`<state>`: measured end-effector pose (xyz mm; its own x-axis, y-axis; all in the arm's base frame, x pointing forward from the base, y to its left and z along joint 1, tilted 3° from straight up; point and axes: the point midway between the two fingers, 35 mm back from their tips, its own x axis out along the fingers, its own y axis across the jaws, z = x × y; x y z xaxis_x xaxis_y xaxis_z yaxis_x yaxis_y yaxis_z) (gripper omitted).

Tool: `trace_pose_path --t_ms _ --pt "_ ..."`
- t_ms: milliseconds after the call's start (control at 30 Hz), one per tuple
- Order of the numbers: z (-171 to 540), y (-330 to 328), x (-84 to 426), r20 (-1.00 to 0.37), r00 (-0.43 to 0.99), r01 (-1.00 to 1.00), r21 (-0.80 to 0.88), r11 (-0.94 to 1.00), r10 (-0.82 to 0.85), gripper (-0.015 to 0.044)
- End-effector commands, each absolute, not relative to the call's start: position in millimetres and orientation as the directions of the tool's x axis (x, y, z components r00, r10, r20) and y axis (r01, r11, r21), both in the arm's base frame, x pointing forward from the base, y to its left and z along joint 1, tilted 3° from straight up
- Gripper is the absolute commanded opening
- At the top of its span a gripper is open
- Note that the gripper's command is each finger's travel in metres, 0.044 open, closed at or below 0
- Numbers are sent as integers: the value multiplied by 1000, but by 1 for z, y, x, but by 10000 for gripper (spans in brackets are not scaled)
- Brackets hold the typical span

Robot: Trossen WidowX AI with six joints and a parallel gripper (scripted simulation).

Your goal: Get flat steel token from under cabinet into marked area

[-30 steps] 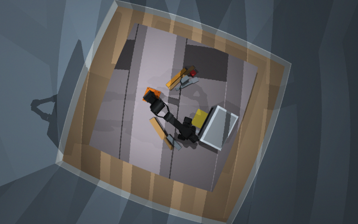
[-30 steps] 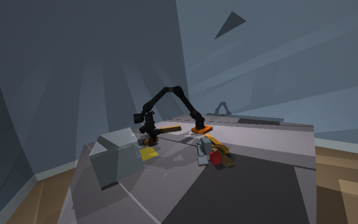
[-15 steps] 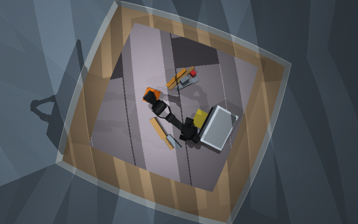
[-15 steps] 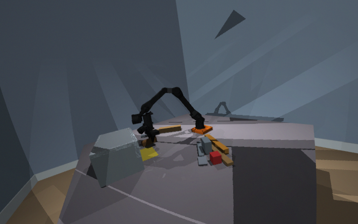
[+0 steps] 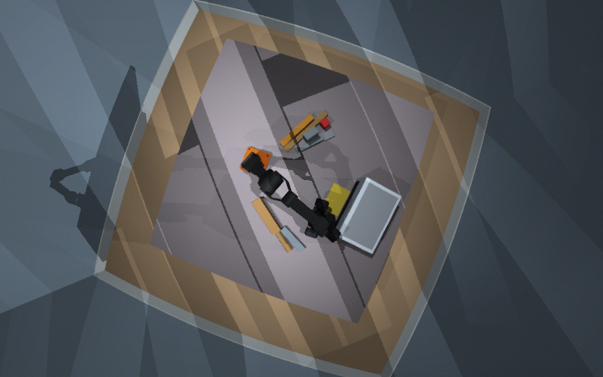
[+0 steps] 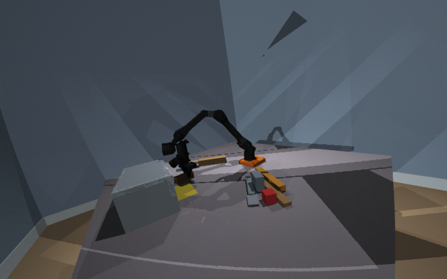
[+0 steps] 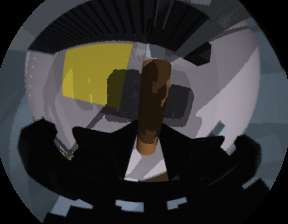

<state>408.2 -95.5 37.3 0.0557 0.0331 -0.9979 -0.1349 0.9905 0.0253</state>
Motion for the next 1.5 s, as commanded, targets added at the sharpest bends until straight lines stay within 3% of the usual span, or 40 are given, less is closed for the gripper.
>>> trace_pose_path --t_ms 0,1467 --pt "38 -95 413 -998 58 -132 23 991 31 0" --pt "36 -48 408 -998 58 -132 27 991 35 0"
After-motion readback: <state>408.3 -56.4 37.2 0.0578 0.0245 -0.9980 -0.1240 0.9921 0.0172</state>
